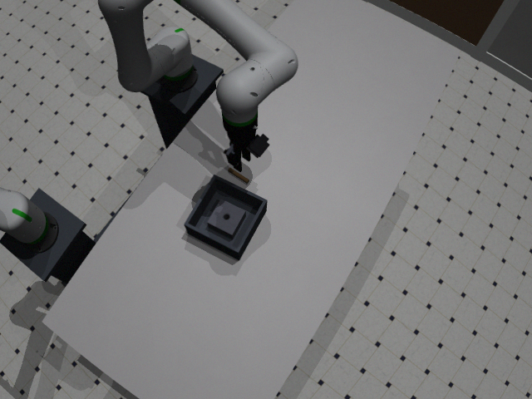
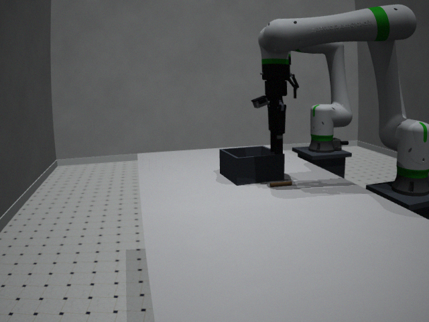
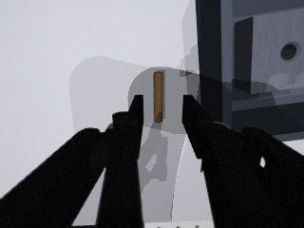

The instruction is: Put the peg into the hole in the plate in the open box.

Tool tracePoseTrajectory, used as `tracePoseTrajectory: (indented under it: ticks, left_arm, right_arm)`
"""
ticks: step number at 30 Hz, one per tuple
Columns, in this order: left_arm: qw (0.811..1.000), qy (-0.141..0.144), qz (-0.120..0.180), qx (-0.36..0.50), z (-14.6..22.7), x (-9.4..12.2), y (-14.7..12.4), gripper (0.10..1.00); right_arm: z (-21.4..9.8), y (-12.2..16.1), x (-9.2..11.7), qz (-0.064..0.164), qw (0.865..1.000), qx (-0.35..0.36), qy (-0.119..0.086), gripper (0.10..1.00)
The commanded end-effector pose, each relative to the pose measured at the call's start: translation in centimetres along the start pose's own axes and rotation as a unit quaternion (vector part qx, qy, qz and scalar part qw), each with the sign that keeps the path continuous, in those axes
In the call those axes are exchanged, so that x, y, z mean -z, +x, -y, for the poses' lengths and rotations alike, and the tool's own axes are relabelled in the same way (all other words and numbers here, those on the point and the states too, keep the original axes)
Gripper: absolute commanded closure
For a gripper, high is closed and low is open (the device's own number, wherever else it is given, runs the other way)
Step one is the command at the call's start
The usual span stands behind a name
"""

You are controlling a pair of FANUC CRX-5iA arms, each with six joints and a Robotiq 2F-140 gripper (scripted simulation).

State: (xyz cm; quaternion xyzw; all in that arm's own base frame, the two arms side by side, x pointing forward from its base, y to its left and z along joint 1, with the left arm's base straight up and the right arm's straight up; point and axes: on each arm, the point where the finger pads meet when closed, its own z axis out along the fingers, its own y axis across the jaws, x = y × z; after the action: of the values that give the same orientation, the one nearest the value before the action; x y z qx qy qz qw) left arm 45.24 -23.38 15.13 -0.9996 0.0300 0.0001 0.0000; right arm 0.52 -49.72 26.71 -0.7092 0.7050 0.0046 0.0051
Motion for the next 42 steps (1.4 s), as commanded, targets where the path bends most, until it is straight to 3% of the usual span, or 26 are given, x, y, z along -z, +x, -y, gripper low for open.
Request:
tracePoseTrajectory:
  ticks: [1,18,42]
  left_arm:
    - [1.0,-0.003,-0.006,0.003,-0.1,0.4,0.4,0.771]
    - [1.0,-0.003,-0.006,0.007,-0.1,-1.4,0.5,0.771]
    - [1.0,-0.003,-0.006,0.007,-0.1,-6.1,0.7,0.771]
  right_arm:
    - [-0.2,0.3,0.5,-0.007,1.0,0.0,0.0,0.098]
    - [-0.2,0.3,0.5,-0.007,1.0,0.0,0.0,0.098]
    - [-0.2,0.3,0.5,-0.007,1.0,0.0,0.0,0.098]
